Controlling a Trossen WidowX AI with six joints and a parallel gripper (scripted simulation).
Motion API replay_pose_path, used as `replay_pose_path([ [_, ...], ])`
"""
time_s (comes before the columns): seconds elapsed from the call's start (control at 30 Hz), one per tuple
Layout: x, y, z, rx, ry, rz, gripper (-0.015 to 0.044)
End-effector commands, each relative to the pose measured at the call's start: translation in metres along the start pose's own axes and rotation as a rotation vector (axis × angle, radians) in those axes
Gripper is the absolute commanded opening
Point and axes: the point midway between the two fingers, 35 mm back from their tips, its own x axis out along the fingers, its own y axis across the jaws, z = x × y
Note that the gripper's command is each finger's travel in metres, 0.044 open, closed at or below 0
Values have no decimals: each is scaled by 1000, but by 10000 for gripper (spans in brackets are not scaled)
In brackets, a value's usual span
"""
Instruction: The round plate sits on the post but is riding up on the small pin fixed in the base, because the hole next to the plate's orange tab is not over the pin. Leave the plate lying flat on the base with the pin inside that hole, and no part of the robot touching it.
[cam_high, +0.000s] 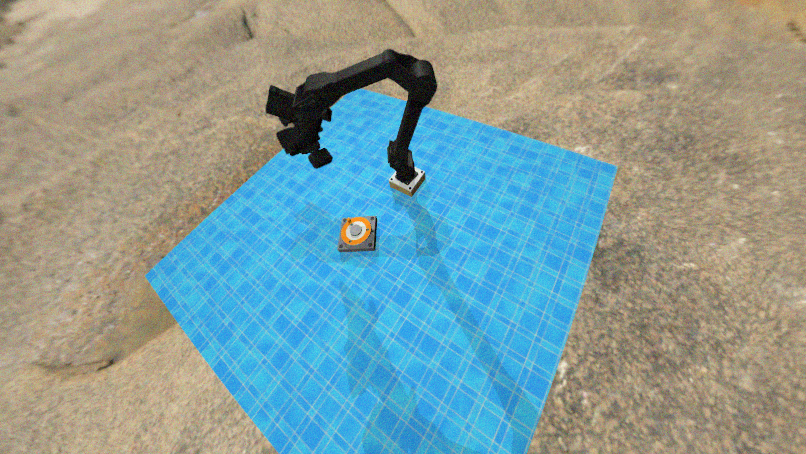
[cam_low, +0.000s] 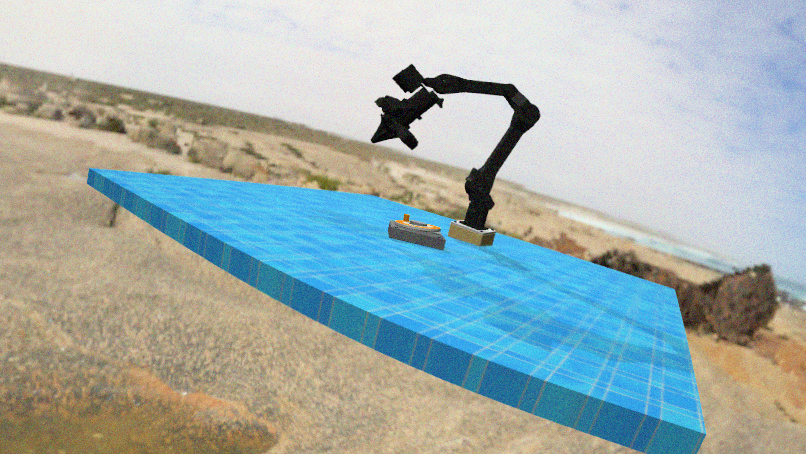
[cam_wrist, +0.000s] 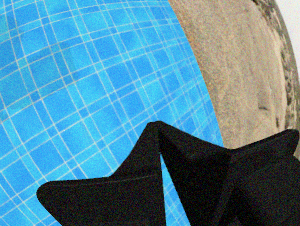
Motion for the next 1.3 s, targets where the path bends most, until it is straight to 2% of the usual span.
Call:
replay_pose_path([
  [0.0, 10, 51, 23, -38, 10, 178, 0],
  [0.07, 13, 87, 32, -68, 38, 288, 0],
  [0.17, 13, 111, 36, -89, 64, 356, 0],
  [0.33, 2, 196, 37, -175, 204, 567, 0],
  [0.47, -1, 218, 40, -199, 249, 609, 0],
  [0.6, 1, 222, 40, -201, 253, 613, 0],
  [0.9, 34, 244, 26, -201, 254, 613, 0],
  [1.27, 34, 245, 18, -201, 254, 613, 0],
])
